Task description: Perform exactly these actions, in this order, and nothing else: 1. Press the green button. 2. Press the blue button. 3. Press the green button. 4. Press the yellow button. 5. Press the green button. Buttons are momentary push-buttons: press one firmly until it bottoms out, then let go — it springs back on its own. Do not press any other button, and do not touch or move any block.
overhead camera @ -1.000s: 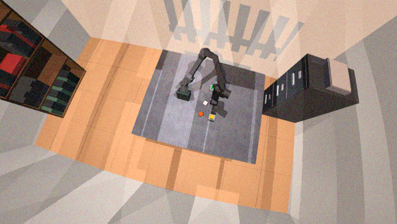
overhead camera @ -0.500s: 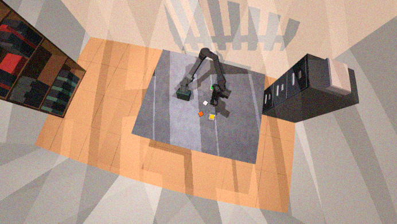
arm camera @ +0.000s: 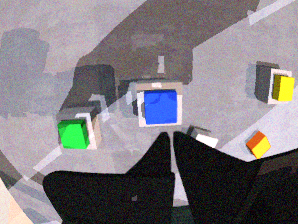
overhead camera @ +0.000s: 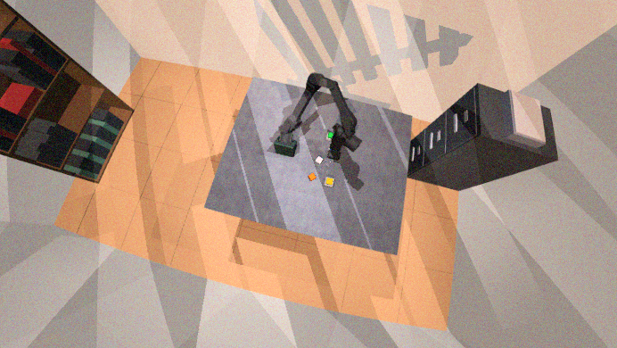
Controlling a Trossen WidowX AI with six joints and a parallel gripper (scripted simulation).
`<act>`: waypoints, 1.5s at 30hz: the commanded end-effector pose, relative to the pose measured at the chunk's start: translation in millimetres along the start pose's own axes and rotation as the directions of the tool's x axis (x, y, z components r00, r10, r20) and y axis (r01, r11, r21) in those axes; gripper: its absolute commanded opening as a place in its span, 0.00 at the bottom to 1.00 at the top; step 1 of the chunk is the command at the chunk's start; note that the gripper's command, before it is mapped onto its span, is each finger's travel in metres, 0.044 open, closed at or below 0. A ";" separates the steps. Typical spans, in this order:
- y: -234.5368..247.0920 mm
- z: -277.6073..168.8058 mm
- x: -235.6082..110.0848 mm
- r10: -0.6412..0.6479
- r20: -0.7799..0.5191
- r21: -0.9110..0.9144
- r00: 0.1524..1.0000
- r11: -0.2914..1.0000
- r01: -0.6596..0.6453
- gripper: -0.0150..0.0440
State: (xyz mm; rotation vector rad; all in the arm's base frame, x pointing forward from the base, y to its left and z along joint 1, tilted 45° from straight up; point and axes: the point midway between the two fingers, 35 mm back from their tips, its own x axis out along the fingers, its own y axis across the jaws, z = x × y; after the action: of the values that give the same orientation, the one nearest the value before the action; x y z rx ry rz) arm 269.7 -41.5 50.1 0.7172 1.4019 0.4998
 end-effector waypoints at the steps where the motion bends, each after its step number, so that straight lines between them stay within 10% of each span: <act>1: 0.5 0.3 -29.6 -0.006 0.012 -0.008 1.000 1.000 0.006 0.29; 14: 102.6 -27.9 -28.9 -0.001 0.011 -0.007 1.000 1.000 0.001 0.29; 45: 105.4 -27.8 50.8 0.002 0.012 -0.008 1.000 1.000 -0.002 0.29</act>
State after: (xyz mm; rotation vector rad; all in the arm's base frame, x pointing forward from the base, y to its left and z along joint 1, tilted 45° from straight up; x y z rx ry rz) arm 259.7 66.5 94.2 0.7079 1.3799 0.5007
